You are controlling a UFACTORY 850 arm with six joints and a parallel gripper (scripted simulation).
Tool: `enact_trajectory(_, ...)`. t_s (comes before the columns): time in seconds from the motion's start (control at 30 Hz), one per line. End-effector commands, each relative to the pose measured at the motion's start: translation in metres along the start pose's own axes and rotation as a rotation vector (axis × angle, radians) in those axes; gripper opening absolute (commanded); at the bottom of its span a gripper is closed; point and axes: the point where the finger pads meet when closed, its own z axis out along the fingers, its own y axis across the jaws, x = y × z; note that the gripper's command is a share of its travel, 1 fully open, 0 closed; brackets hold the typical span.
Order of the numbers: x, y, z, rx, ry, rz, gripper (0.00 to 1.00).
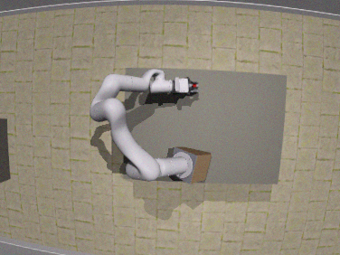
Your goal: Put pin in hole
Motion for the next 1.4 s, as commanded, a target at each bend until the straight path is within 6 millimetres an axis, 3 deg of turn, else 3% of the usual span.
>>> enact_trajectory(0.0,-0.0015,-0.0002,0.0003,0.000,0.001,0.001,0.00)
enact_trajectory(1.37,-0.0054,-0.0002,0.0010,0.000,0.001,0.001,0.00)
